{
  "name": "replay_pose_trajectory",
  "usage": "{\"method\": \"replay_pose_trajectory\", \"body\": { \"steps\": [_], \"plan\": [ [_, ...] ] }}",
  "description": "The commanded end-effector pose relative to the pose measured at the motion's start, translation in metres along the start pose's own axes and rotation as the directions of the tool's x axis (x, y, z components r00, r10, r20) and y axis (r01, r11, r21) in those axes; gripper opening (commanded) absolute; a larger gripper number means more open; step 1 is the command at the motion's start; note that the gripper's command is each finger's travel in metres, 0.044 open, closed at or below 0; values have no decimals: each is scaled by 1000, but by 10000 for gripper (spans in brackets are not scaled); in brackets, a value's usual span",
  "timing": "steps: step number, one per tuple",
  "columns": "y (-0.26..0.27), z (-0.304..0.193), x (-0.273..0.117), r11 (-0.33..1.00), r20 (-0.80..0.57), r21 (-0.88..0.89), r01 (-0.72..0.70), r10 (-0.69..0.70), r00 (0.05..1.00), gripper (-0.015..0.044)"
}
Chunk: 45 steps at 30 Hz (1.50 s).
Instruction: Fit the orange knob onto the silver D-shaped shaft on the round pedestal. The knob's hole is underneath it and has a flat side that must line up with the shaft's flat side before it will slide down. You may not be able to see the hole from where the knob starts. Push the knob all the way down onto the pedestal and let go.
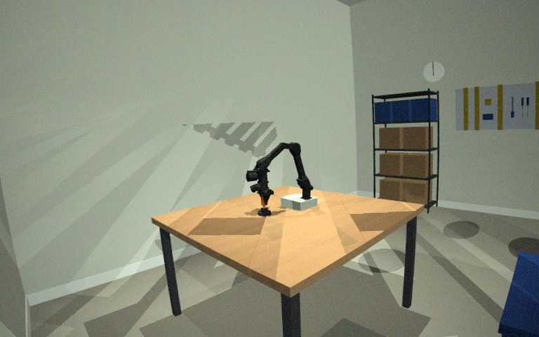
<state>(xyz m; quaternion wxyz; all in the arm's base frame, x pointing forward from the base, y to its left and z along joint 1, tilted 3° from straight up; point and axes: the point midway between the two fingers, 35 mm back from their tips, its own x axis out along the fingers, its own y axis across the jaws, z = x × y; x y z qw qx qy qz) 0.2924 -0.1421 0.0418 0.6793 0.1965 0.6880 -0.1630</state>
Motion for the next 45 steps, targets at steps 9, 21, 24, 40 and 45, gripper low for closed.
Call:
{"method": "replay_pose_trajectory", "body": {
  "steps": [9, 21, 24, 40, 45],
  "plan": [
    [-1, 7, -1, 1000, 7, -29, 4, -4, 1000, 0],
    [-1, 6, 2, 1000, 7, -29, 4, -4, 1000, 0],
    [-1, 6, 2, 1000, 7, -29, 4, -4, 1000, 0],
    [-1, 1, -3, 972, 6, -236, 6, -4, 1000, 0],
    [-1, 2, -1, 972, 7, -236, 6, -4, 1000, 0]
  ]
}}
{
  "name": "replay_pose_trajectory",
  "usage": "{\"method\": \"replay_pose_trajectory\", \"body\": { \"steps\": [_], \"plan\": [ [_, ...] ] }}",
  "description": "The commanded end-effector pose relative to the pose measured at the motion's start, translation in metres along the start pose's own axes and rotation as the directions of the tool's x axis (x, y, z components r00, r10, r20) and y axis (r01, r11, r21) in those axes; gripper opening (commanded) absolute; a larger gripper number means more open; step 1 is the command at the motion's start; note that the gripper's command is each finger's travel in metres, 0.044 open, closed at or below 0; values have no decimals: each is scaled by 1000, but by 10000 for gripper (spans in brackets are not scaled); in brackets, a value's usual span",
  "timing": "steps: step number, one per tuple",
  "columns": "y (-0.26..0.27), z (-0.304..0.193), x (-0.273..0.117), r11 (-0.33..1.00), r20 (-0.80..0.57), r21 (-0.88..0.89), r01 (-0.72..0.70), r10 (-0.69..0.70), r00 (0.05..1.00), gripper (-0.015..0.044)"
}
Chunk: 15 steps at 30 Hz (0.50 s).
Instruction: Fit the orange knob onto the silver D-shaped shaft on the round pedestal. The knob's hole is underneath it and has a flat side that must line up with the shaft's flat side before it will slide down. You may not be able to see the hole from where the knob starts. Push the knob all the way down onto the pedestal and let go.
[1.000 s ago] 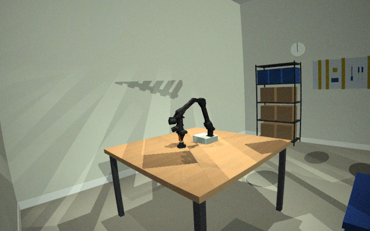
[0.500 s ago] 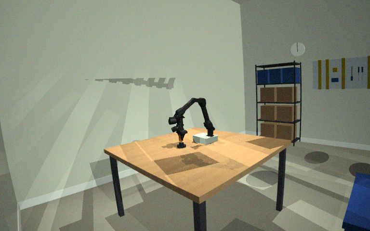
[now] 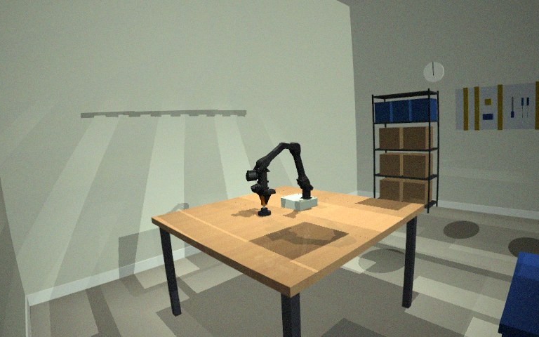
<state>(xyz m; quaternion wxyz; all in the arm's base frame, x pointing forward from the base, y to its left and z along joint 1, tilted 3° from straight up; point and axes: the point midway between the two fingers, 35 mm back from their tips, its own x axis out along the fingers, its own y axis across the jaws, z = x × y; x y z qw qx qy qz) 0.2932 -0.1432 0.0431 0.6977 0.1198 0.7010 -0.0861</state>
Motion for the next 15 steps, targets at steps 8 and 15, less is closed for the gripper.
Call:
{"method": "replay_pose_trajectory", "body": {
  "steps": [8, 15],
  "plan": [
    [-1, 4, 0, 1000, 3, -16, 5, -5, 1000, 0],
    [-1, 4, 4, 1000, 3, -16, 5, -5, 1000, 0]
  ]
}}
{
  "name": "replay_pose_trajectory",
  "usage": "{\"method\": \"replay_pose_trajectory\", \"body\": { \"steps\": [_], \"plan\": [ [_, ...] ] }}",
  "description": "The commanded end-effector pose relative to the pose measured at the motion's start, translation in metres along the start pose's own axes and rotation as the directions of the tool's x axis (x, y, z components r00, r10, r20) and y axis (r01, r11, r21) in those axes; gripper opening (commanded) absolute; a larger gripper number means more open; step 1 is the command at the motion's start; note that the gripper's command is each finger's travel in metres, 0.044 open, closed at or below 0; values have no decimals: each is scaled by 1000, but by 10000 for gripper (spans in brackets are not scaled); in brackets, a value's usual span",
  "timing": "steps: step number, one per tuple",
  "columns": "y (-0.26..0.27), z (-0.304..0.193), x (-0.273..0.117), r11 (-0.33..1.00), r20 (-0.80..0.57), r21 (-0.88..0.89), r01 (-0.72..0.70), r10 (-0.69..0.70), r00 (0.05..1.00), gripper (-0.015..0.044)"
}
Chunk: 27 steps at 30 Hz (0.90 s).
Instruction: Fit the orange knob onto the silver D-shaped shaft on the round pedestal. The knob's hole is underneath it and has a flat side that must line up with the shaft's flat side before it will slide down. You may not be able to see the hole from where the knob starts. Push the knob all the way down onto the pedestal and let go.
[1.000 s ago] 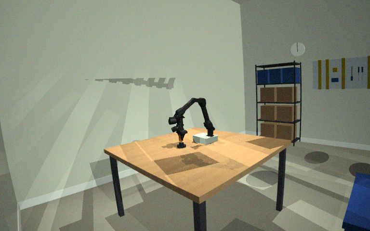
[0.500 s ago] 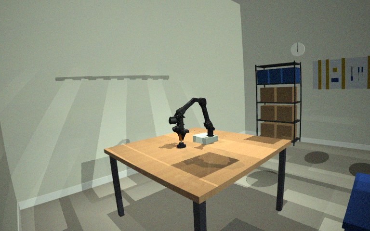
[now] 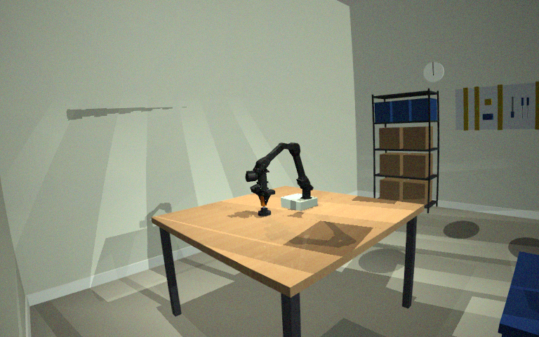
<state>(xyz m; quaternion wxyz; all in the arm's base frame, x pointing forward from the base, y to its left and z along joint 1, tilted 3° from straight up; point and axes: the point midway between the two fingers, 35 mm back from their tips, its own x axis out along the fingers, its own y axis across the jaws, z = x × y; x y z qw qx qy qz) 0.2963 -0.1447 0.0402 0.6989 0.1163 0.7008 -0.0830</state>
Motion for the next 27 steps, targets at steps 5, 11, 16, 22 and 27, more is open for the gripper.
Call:
{"method": "replay_pose_trajectory", "body": {
  "steps": [5, 11, 16, 22, 27],
  "plan": [
    [0, -1, 0, 1000, 1, -7, 5, -5, 1000, 0],
    [0, -2, 1, 1000, 1, -7, 5, -5, 1000, 0],
    [0, -4, -3, 1000, 1, -7, 5, -5, 1000, 0],
    [0, -4, -5, 991, 1, -131, 5, -5, 1000, 0],
    [-1, -1, -3, 977, 1, -214, 5, -5, 1000, 0]
  ]
}}
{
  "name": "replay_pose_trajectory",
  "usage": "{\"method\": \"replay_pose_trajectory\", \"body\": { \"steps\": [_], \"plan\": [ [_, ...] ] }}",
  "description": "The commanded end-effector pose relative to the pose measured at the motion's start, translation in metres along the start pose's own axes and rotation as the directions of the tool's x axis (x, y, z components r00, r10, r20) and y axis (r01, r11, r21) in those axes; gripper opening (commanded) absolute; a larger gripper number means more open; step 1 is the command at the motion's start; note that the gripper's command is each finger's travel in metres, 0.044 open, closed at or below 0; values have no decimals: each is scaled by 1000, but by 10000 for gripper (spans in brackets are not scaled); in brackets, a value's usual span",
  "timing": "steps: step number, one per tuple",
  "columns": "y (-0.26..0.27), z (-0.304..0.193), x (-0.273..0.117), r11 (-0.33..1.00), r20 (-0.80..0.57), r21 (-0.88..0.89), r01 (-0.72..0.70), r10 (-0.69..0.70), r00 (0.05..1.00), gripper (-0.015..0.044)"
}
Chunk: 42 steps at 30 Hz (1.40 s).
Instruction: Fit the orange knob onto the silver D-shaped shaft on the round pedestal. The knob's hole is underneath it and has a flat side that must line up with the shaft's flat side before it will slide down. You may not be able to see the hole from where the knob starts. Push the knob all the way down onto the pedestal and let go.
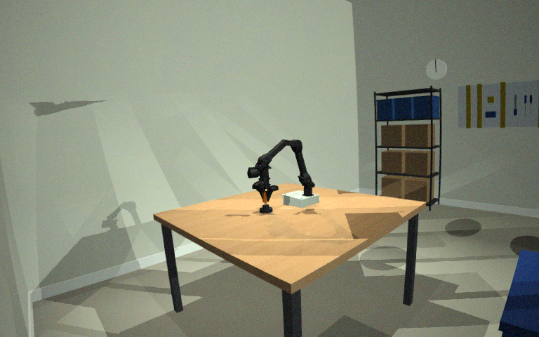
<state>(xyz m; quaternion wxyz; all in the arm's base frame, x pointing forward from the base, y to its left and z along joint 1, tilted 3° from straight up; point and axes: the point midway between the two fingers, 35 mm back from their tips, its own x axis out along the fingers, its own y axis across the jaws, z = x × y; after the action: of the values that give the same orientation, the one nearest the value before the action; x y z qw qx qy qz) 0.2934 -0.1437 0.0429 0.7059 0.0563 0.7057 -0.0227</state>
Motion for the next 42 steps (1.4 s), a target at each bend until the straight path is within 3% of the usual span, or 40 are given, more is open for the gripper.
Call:
{"method": "replay_pose_trajectory", "body": {
  "steps": [1, 22, 30, 42],
  "plan": [
    [-2, 2, 0, 999, 1, -45, 6, -5, 1000, 0],
    [0, -1, -1, 999, 1, -45, 5, -5, 1000, 0],
    [-1, 0, -1, 968, 1, -252, 6, -5, 1000, 0],
    [-2, 1, 3, 968, 1, -252, 6, -5, 1000, 0]
  ]
}}
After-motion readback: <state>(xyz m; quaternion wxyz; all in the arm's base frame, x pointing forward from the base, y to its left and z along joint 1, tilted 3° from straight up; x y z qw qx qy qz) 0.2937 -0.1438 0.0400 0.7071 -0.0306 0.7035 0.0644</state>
